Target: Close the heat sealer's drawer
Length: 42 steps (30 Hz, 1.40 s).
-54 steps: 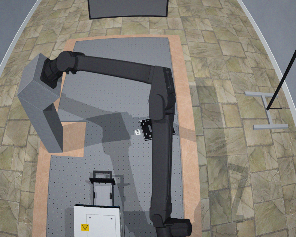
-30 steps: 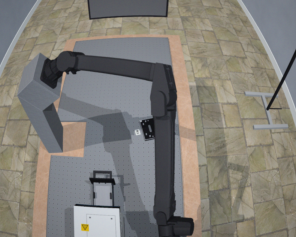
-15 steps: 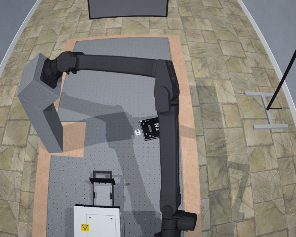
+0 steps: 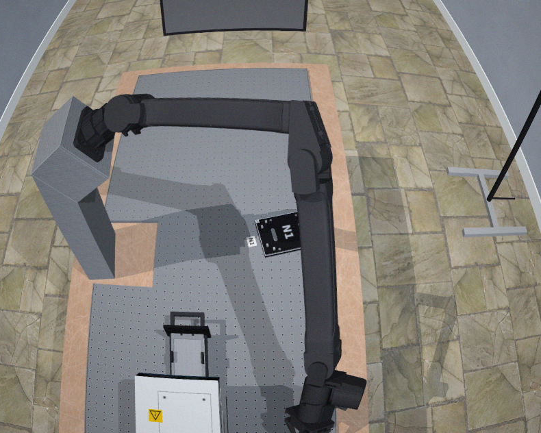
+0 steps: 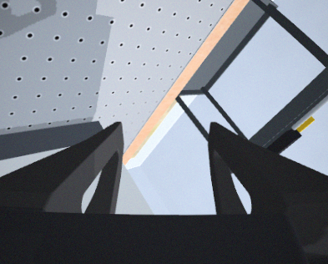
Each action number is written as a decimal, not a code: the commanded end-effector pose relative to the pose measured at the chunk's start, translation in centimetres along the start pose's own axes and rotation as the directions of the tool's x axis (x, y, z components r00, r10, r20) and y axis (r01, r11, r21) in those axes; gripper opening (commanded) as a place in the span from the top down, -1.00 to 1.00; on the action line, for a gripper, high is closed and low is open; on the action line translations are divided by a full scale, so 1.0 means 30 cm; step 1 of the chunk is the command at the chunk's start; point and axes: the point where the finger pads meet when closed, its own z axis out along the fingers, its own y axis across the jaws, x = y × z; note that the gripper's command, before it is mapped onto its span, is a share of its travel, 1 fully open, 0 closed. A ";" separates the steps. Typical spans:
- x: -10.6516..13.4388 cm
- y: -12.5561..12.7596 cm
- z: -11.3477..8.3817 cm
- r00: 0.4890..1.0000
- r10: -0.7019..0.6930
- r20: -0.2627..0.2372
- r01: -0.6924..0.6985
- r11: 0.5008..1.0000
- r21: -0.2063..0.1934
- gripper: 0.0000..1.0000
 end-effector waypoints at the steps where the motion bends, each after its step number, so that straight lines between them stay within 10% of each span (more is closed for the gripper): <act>1: -0.056 0.015 -0.051 0.999 0.046 0.002 -0.046 0.999 -0.015 0.10; 11: -0.099 0.118 -0.098 0.995 0.098 -0.019 -0.099 0.993 -0.070 0.10; 17: -0.067 0.221 -0.066 0.986 0.137 -0.097 -0.152 0.973 -0.172 0.10; 20: -0.116 0.200 -0.139 0.988 0.143 -0.065 -0.151 0.979 -0.138 0.10; 23: -0.095 0.278 -0.108 0.974 0.175 -0.145 -0.204 0.953 -0.225 0.10; 27: -0.129 0.281 -0.185 0.976 0.182 -0.120 -0.203 0.959 -0.198 0.10; 32: -0.091 0.344 -0.154 0.954 0.210 -0.213 -0.264 0.926 -0.269 0.10; 36: -0.138 0.358 -0.236 0.960 0.213 -0.182 -0.255 0.934 -0.250 0.10; 39: -0.115 0.434 -0.212 0.934 0.226 -0.277 -0.311 0.897 -0.314 0.10; 42: -0.131 0.435 -0.291 0.936 0.230 -0.267 -0.309 0.902 -0.303 0.10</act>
